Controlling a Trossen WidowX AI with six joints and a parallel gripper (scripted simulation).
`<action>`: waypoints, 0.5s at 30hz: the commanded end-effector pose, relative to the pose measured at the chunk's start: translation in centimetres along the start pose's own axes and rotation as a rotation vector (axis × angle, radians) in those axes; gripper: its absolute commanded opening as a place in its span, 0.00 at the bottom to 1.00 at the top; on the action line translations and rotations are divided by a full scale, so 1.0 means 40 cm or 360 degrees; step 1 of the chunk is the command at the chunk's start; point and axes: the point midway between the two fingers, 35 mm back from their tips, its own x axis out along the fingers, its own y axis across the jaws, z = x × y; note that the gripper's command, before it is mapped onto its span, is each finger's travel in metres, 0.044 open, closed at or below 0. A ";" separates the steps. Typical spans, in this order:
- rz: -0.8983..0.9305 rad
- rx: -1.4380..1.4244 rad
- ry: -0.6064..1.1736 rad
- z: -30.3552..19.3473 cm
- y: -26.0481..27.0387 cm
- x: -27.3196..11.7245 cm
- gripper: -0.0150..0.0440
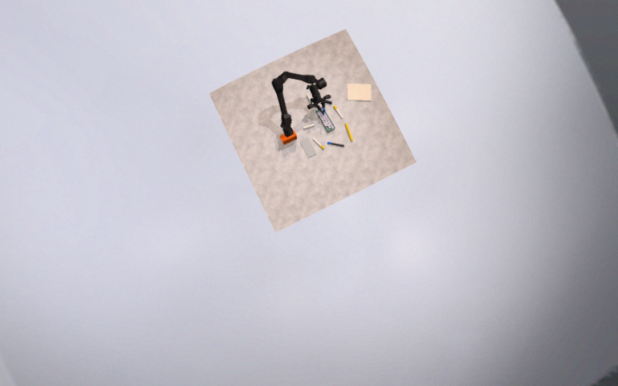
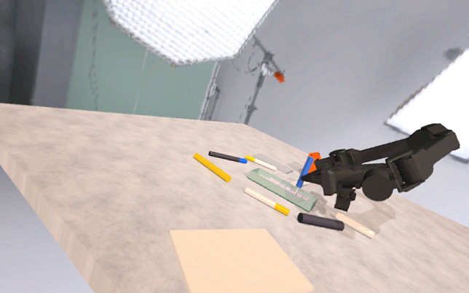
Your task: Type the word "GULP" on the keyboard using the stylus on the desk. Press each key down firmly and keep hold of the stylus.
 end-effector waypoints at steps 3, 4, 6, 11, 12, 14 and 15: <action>0.0002 0.0004 0.0003 0.000 0.001 0.001 0.39; 0.0002 0.0004 0.0003 0.000 0.001 0.001 0.39; 0.0002 0.0004 0.0003 -0.002 0.001 0.000 0.39; 0.0002 0.0004 0.0004 -0.044 0.000 -0.024 0.39; 0.0002 0.0004 0.0005 -0.058 0.000 -0.032 0.39; 0.0002 0.0004 0.0006 -0.078 0.001 -0.044 0.39; 0.0002 0.0004 0.0006 -0.081 0.001 -0.045 0.39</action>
